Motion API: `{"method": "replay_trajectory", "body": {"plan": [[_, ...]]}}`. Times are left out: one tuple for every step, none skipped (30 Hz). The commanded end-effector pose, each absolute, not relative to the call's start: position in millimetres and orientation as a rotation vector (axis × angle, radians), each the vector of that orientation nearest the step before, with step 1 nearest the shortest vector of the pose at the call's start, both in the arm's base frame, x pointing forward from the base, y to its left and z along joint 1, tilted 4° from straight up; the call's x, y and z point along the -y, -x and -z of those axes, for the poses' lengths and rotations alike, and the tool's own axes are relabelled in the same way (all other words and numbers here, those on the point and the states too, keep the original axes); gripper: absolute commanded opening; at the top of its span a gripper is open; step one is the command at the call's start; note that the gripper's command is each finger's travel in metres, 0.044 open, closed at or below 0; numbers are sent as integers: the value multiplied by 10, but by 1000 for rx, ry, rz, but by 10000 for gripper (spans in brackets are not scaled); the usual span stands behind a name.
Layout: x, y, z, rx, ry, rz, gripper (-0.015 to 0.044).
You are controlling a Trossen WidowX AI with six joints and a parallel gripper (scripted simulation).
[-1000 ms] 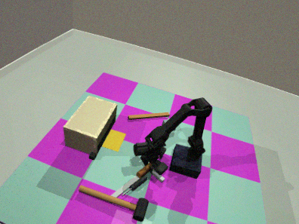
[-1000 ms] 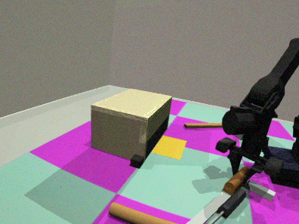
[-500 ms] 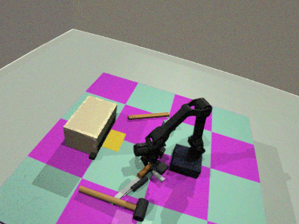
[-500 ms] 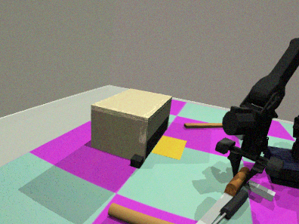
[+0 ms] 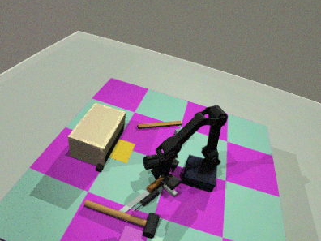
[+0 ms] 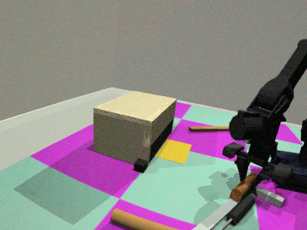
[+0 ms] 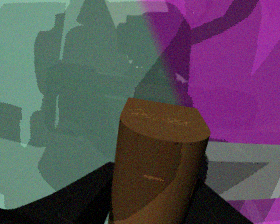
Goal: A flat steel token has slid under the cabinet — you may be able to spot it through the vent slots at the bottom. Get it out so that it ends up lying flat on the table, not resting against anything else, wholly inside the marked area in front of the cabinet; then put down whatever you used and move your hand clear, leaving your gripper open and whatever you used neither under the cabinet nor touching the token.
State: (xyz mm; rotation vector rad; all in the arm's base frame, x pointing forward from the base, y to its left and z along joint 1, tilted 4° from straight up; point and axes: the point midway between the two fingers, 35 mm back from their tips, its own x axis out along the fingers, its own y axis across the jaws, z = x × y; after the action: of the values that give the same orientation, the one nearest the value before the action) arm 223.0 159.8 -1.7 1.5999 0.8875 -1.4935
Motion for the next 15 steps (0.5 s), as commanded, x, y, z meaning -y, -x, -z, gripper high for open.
{"method": "replay_trajectory", "body": {"plan": [[-1607, -2252, 8, -850, -1643, 1522, 0], [-1608, -2252, 8, -845, -1648, 1527, 0], [-1611, -2251, 8, -840, -1653, 1531, 0], [-1614, -2251, 8, -836, -1658, 1536, 0], [-1617, -2250, 8, -831, -1663, 1540, 0], [-1618, -2250, 8, -827, -1668, 1545, 0], [-1619, -2249, 8, -822, -1674, 1550, 0], [-1620, -2249, 8, -817, -1679, 1555, 0], [-1621, -2248, 8, -812, -1684, 1560, 0], [-1623, -2248, 8, -807, -1690, 1564, 0], [-1624, -2247, 8, -802, -1695, 1569, 0], [-1625, -2247, 8, -797, -1700, 1574, 0], [-1627, -2246, 9, -792, -1705, 1579, 0], [-1628, -2246, 9, -787, -1711, 1584, 0], [-1630, -2245, 9, -782, -1716, 1589, 0]]}}
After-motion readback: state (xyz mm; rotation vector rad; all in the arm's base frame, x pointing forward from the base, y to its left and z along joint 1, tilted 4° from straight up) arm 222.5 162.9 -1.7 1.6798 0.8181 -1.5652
